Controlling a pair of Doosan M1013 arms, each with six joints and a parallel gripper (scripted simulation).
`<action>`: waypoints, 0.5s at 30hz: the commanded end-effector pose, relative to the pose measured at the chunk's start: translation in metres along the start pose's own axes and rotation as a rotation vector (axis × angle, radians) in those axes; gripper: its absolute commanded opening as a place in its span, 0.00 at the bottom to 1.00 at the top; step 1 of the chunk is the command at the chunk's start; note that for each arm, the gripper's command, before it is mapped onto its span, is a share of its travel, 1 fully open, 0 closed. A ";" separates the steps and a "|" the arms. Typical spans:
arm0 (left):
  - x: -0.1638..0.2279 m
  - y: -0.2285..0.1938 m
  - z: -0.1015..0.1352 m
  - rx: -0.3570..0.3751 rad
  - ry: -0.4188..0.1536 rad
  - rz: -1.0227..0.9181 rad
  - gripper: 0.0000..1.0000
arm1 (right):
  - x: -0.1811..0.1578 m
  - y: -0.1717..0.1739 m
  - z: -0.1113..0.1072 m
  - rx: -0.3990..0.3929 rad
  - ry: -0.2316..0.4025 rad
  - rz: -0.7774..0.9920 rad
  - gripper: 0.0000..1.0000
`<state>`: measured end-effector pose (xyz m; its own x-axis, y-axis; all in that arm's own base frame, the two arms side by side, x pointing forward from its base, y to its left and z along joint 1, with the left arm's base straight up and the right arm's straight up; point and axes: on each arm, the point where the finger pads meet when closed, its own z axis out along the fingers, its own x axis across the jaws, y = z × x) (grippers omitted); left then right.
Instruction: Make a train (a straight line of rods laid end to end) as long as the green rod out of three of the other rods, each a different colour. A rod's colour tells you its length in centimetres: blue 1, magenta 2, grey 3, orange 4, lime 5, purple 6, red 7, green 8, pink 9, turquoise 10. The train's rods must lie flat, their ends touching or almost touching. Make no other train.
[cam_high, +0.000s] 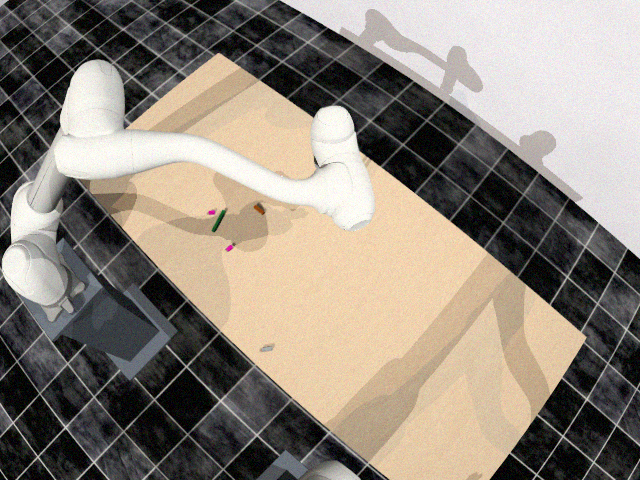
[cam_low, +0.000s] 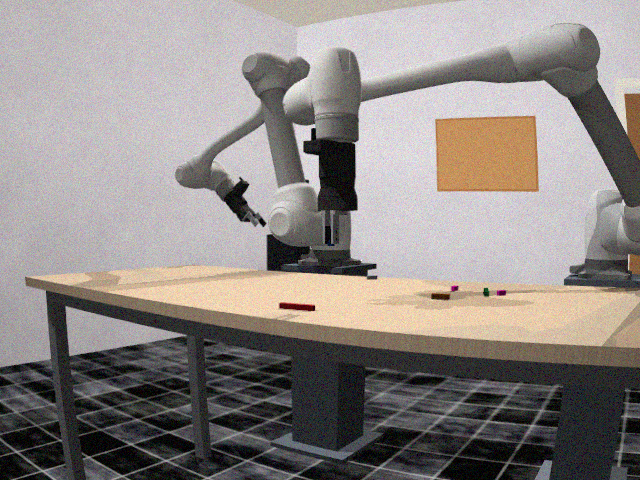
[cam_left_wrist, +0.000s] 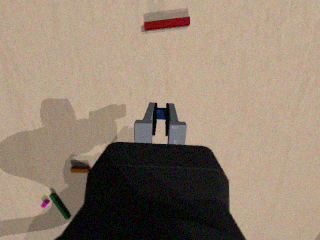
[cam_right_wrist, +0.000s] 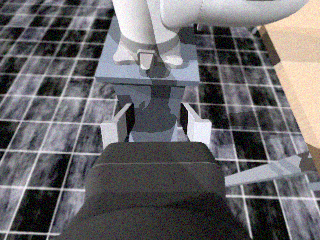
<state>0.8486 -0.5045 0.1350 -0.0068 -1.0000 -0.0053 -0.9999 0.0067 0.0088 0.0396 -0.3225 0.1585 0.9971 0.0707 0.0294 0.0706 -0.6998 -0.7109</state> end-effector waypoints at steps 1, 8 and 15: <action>-0.041 0.006 -0.002 0.013 0.008 -0.026 0.24 | 0.002 0.000 0.000 -0.007 0.011 -0.001 1.00; -0.093 0.025 0.002 0.013 0.008 -0.063 0.24 | 0.002 0.000 0.000 -0.007 0.011 -0.001 1.00; -0.145 0.049 0.007 0.013 0.008 -0.101 0.24 | 0.002 0.000 0.000 -0.007 0.011 -0.001 1.00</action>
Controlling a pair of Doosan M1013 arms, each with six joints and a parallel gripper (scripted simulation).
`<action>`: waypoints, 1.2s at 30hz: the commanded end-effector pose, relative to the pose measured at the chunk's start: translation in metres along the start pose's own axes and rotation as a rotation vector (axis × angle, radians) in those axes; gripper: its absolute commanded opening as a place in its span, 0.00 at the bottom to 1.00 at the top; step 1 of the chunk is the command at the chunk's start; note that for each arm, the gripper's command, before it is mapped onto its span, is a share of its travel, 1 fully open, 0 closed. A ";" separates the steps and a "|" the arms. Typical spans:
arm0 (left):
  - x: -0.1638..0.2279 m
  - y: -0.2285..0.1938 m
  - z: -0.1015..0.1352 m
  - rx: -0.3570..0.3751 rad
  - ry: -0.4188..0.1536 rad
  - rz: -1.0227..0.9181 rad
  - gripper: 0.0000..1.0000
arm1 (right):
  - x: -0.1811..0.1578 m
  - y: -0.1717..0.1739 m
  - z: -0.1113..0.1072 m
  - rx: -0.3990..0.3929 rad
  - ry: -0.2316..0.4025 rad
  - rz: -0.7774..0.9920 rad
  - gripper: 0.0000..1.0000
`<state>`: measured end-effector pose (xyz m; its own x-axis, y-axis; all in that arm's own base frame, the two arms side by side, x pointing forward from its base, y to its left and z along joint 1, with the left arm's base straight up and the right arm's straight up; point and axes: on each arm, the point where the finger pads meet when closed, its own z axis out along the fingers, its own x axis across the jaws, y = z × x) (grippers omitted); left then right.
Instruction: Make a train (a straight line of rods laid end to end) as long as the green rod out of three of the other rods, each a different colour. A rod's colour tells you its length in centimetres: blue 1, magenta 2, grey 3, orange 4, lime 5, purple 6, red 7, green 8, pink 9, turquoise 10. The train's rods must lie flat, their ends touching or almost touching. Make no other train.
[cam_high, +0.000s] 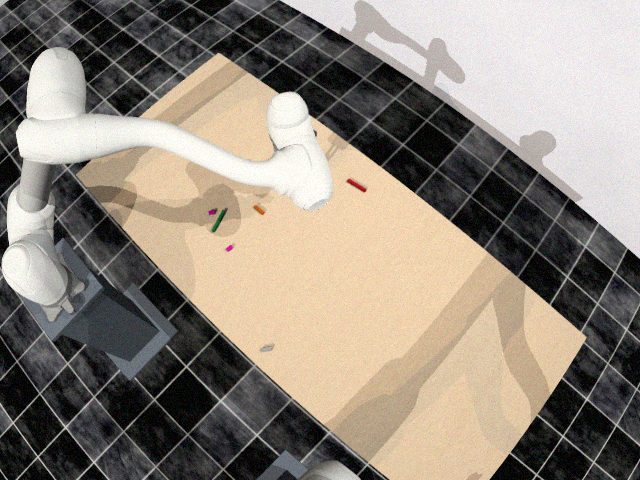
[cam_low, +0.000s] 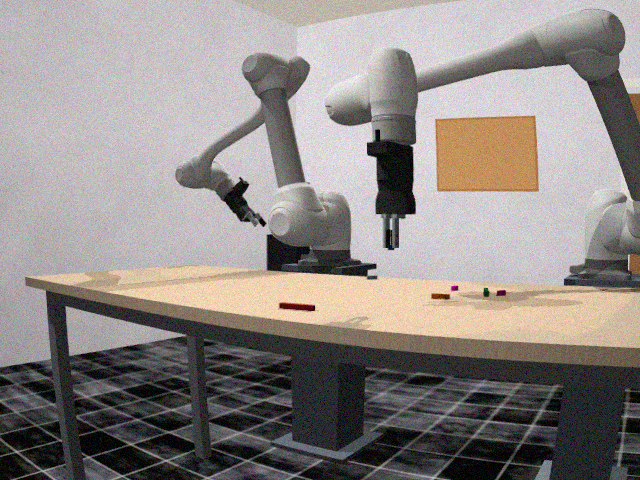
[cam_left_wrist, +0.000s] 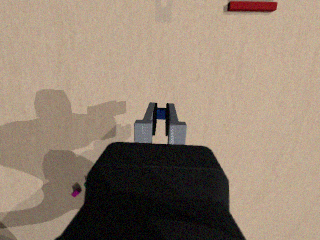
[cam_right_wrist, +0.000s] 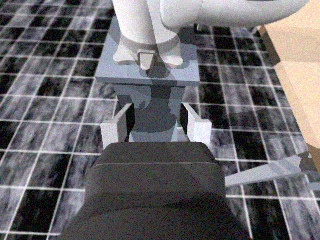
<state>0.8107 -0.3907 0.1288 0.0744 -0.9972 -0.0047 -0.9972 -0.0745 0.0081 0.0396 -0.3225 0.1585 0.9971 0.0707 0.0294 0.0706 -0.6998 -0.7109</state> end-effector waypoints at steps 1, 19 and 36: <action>-0.033 0.008 -0.001 0.012 0.007 -0.020 0.24 | 0.002 0.000 0.000 -0.007 0.011 -0.001 1.00; -0.098 0.040 0.007 0.012 0.007 -0.068 0.24 | 0.002 0.000 0.000 -0.007 0.011 -0.001 1.00; -0.097 0.040 0.028 0.007 0.004 -0.066 0.24 | 0.002 0.000 0.000 -0.007 0.011 -0.001 1.00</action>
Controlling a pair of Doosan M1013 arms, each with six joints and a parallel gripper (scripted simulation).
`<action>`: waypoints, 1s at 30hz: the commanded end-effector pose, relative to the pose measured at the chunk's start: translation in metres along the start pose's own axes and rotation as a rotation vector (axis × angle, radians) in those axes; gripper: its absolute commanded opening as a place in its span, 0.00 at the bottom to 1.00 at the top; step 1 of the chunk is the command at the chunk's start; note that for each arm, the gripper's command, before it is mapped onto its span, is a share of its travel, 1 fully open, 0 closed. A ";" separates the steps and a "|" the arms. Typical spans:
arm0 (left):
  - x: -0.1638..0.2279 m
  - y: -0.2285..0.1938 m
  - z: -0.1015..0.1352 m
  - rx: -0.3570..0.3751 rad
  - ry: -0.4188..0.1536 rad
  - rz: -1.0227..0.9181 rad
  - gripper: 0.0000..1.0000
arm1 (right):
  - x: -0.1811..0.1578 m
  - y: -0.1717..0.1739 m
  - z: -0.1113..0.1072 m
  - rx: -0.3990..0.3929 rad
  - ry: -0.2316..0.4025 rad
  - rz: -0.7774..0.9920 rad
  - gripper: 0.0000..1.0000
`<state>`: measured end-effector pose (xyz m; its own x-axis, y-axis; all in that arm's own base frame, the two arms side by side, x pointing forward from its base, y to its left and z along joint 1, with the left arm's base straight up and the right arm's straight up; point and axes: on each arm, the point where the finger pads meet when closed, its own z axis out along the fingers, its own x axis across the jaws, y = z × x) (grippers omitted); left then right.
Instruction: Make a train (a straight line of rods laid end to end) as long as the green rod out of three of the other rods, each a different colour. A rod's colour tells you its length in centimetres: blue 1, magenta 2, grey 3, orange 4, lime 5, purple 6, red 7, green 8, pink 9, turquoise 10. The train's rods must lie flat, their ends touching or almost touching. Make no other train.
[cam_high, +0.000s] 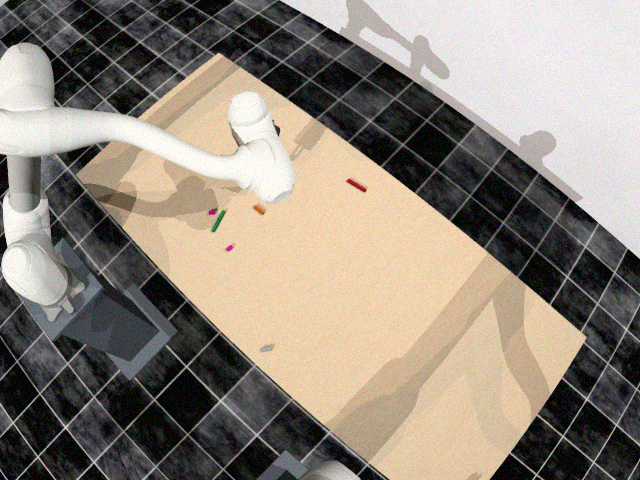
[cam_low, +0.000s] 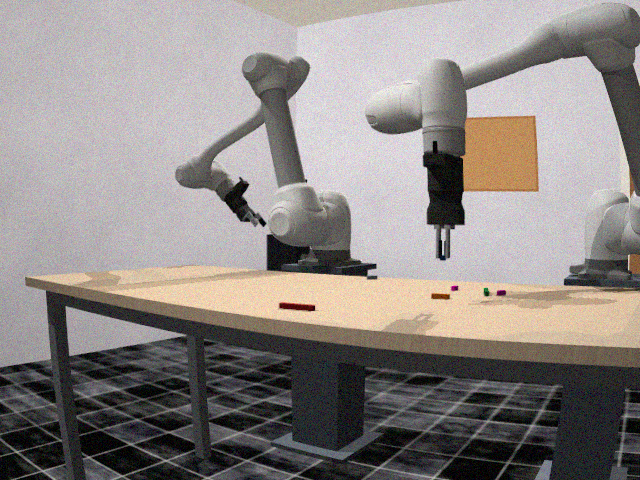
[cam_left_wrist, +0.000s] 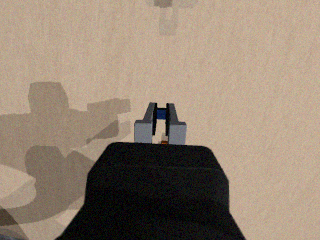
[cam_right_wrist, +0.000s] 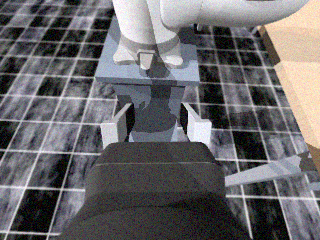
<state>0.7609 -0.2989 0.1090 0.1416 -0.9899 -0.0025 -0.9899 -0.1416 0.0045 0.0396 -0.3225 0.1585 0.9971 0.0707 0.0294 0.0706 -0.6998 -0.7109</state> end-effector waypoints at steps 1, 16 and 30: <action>-0.002 -0.002 0.011 0.004 0.002 0.001 0.24 | 0.002 0.000 0.000 -0.007 0.011 -0.001 1.00; -0.001 -0.002 0.068 0.004 0.002 0.001 0.24 | 0.002 0.000 0.000 -0.007 0.011 -0.001 1.00; 0.000 -0.004 0.076 0.008 0.004 0.001 0.24 | 0.002 0.000 0.000 -0.007 0.011 -0.001 1.00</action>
